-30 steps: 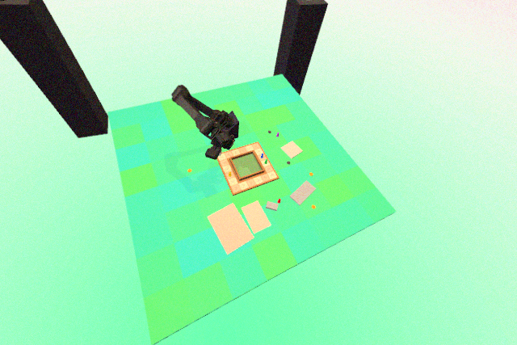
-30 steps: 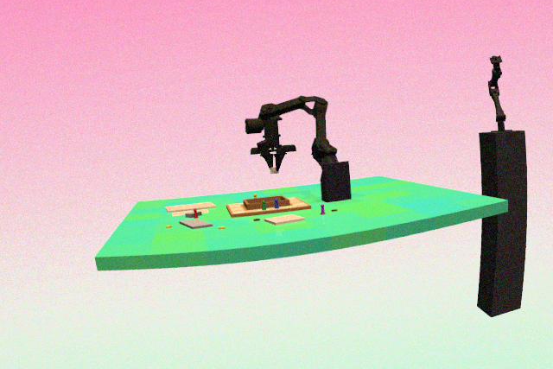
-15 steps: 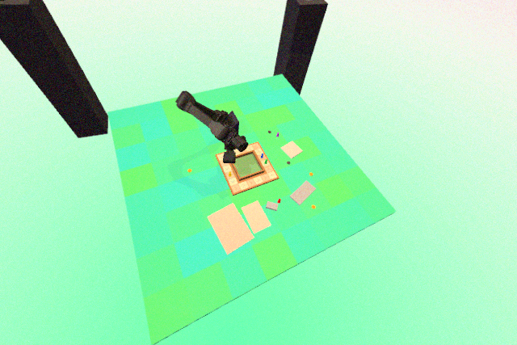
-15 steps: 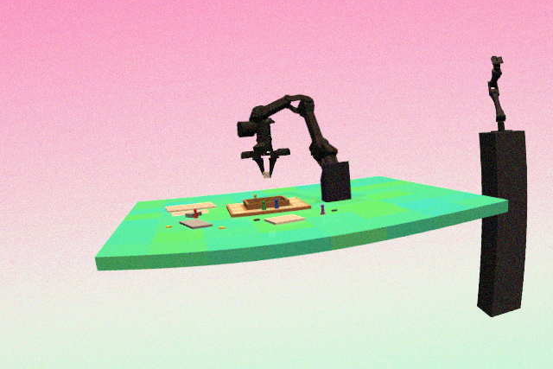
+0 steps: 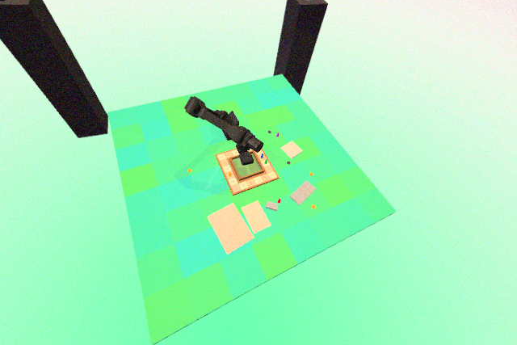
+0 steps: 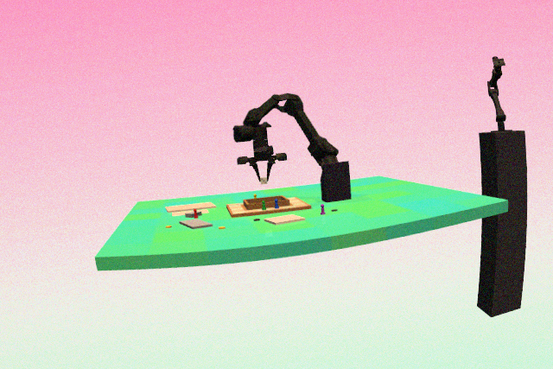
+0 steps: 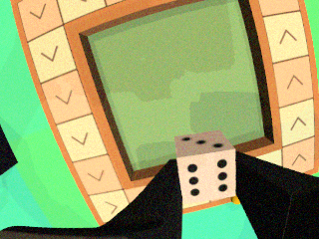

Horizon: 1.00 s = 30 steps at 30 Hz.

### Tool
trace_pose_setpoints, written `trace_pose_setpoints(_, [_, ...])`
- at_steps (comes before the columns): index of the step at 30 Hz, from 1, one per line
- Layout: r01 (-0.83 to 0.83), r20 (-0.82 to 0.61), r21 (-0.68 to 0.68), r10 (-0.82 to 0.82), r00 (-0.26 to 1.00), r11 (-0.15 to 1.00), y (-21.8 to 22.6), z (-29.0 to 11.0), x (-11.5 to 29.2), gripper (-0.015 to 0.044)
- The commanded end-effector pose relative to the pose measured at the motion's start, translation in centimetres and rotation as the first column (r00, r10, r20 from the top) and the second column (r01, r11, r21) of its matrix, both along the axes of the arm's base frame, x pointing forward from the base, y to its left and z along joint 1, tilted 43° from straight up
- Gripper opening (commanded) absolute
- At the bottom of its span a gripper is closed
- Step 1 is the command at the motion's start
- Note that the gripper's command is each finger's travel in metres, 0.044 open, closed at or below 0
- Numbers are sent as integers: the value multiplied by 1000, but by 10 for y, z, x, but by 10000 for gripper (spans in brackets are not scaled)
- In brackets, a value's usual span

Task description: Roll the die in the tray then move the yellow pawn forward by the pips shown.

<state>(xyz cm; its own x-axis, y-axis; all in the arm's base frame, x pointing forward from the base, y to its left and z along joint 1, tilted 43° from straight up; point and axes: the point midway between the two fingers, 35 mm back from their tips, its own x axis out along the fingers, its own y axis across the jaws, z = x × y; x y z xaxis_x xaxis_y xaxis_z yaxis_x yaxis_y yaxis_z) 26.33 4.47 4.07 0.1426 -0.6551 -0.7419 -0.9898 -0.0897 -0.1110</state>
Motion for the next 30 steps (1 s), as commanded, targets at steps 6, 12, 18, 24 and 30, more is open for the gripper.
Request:
trace_pose_setpoints(6, [-99,-92,-20,96,991,995,17,-27,3,0])
trace_pose_setpoints(12, [-67,-141,82,78,987,994,12,-31,-1,0])
trace_pose_setpoints(18, [-23,-202,263,78,976,964,9,-36,-5,0])
trace_pose_setpoints(24, [0,-221,443,110,969,896,8,-40,-7,0])
trace_pose_setpoints(30, [-9,-194,608,159,968,794,8,-41,-7,0])
